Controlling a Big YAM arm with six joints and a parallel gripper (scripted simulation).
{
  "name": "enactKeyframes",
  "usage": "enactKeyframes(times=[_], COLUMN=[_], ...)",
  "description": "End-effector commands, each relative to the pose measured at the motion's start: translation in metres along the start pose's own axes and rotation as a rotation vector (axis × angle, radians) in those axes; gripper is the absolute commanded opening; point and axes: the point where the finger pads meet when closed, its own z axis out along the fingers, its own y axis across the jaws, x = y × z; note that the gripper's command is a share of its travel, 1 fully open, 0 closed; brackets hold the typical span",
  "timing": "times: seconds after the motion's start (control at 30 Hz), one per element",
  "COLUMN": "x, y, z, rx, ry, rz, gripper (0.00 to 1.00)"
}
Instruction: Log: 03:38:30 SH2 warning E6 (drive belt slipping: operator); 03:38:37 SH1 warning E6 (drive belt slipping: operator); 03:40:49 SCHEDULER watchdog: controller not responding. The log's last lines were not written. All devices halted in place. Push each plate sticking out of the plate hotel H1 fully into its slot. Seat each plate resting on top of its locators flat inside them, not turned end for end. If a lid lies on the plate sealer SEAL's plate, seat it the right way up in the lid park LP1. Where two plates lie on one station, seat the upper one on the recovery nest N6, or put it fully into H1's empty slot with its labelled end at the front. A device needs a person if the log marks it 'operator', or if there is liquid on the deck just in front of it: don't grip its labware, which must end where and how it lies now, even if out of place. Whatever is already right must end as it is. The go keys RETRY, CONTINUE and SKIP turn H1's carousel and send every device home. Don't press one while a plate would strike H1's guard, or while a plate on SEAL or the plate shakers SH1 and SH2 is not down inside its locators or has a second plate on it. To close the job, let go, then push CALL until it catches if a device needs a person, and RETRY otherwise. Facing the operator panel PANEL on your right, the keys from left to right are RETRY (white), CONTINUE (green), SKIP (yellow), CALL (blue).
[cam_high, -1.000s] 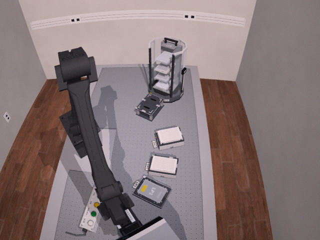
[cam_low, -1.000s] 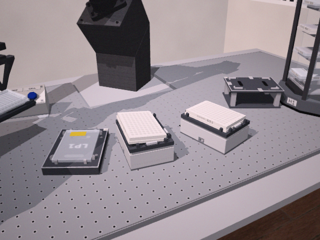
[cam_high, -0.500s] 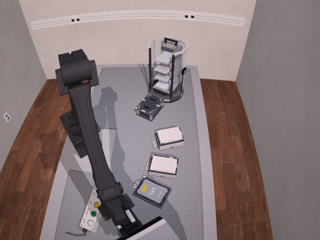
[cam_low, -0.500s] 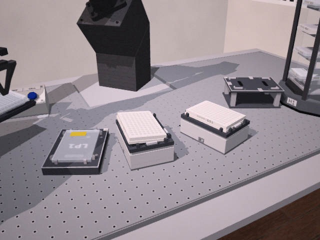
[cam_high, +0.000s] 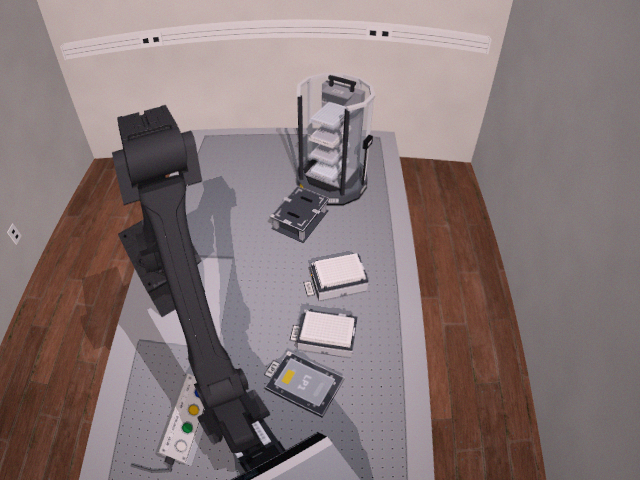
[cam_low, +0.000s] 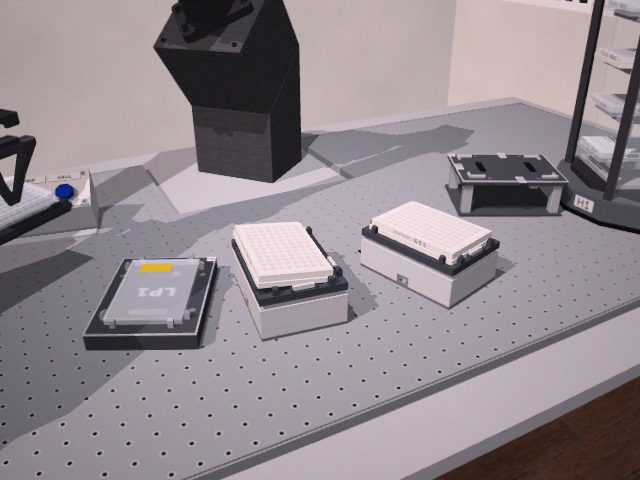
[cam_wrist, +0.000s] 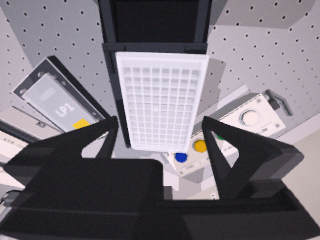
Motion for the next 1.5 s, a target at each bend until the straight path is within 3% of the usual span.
enactKeyframes(times=[0.0, 0.53, 0.6, 0.63, 0.7, 0.73, 0.9, 1.23, 1.47], x=[-0.001, -0.005, -0.005, -0.015, -0.016, -0.01, -0.01, -0.01, -0.01], y=[0.004, 0.004, 0.004, 0.0, 0.0, 0.0, 0.0, 0.0, 0.0], z=[0.006, 0.025, 0.025, 0.012, 0.011, 0.017, 0.017, 0.017, 0.017], rx=[-0.003, -0.003, -0.003, 0.005, 0.005, 0.002, 0.002, 0.002, 0.002], ry=[-0.007, -0.013, -0.013, -0.051, -0.053, -0.026, -0.026, -0.026, -0.026], rz=[0.0, -0.002, -0.002, -0.001, -0.001, -0.002, -0.002, -0.002, -0.002], gripper=[1.0, 1.0, 1.0, 1.0, 1.0, 1.0, 1.0, 0.84, 0.84])
